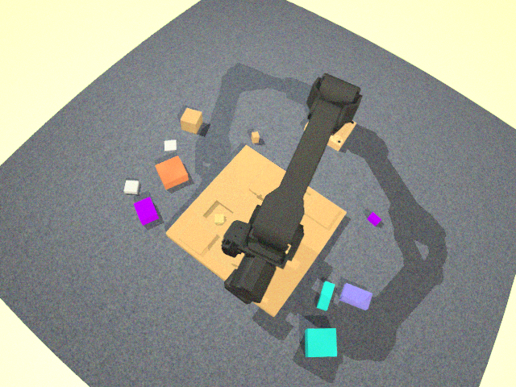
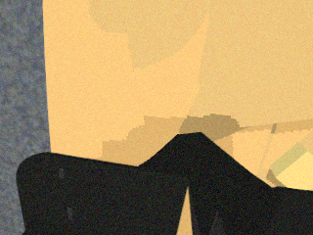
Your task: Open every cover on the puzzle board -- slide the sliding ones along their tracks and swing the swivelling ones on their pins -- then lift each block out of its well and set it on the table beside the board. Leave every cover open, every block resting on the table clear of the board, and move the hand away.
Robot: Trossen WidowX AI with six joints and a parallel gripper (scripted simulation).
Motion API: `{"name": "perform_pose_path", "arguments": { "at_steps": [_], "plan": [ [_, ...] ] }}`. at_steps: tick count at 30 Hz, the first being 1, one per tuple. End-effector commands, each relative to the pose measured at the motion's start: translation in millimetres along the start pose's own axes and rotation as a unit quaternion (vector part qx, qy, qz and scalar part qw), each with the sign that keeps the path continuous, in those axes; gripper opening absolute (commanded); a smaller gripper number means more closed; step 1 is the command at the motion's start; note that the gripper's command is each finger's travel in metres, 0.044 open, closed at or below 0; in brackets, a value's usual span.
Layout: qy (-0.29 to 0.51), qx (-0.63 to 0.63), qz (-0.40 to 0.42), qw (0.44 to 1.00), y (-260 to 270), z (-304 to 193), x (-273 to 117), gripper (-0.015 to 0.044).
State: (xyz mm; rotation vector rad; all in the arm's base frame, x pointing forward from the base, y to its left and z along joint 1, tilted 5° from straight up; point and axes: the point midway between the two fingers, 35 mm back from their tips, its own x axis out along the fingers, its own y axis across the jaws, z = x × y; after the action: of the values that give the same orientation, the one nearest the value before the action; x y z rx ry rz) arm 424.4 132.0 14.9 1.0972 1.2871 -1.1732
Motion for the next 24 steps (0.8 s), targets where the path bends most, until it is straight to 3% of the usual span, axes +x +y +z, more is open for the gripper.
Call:
{"name": "perform_pose_path", "arguments": {
  "at_steps": [1,24],
  "plan": [
    [-0.001,-0.002,0.005,1.000,5,3,-3,0.0000],
    [-0.002,-0.002,0.006,1.000,16,19,-12,0.0000]
  ]
}}
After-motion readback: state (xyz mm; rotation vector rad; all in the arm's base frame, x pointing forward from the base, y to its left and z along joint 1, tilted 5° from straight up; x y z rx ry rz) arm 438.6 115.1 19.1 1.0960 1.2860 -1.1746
